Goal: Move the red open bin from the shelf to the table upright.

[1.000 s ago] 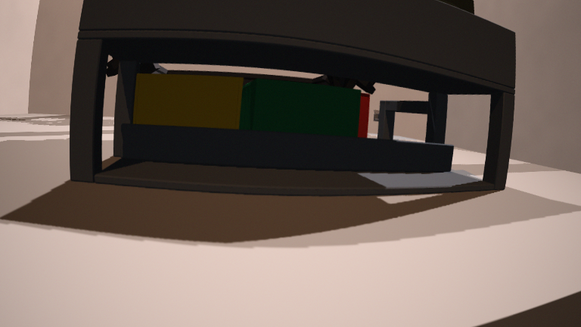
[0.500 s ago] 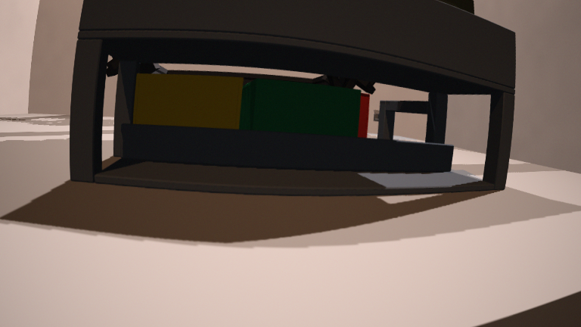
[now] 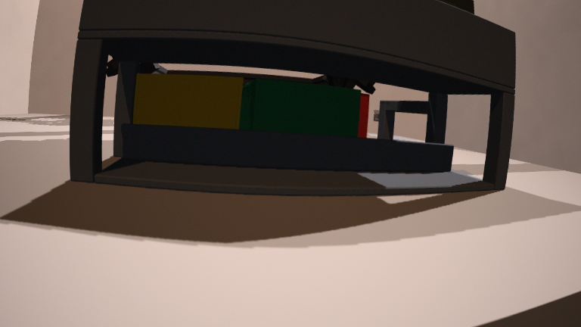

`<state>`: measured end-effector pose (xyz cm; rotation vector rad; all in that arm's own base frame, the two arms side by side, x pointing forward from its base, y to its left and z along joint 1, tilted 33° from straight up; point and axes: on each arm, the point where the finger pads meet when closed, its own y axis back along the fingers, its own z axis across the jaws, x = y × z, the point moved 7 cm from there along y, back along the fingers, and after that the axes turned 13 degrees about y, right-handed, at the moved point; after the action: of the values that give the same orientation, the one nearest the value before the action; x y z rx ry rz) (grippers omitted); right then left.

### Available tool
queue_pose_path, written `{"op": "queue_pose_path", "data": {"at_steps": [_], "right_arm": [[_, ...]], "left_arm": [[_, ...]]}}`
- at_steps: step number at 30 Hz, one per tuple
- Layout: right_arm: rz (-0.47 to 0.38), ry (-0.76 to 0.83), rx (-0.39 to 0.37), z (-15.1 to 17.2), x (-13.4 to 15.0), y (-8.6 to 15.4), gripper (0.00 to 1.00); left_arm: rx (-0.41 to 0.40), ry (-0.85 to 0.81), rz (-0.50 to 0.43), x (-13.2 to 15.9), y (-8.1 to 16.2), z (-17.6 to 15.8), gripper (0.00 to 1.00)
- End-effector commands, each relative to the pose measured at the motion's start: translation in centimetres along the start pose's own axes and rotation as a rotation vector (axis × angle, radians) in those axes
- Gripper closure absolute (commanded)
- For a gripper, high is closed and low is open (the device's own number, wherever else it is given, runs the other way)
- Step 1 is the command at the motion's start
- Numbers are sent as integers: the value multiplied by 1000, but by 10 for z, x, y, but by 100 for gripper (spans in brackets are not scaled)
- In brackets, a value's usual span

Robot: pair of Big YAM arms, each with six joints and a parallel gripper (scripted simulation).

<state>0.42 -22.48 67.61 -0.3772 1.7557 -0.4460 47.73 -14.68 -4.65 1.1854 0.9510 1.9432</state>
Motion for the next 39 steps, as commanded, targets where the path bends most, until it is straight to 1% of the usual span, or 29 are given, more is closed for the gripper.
{"op": "queue_pose_path", "data": {"at_steps": [1, 16, 28, 32, 35, 37, 39], "right_arm": [[-44, 0, 22, -7, -13, 8, 0], [-44, 0, 22, -7, -13, 8, 0], [-44, 0, 22, -7, -13, 8, 0], [-44, 0, 22, -7, -13, 8, 0], [-44, 0, 22, -7, -13, 8, 0], [-44, 0, 22, -7, -13, 8, 0], [-44, 0, 22, -7, -13, 8, 0]], "left_arm": [[-51, -15, -50, -13, 29, 6, 100], [-47, -18, -45, -12, 23, 5, 100], [-49, -15, -47, -13, 24, 6, 100], [-20, -39, -17, -15, 3, -6, 100], [-40, -19, -37, -12, 18, 5, 100], [-33, -20, -31, -13, 12, 5, 100], [-33, -20, -31, -13, 12, 5, 100]]}}
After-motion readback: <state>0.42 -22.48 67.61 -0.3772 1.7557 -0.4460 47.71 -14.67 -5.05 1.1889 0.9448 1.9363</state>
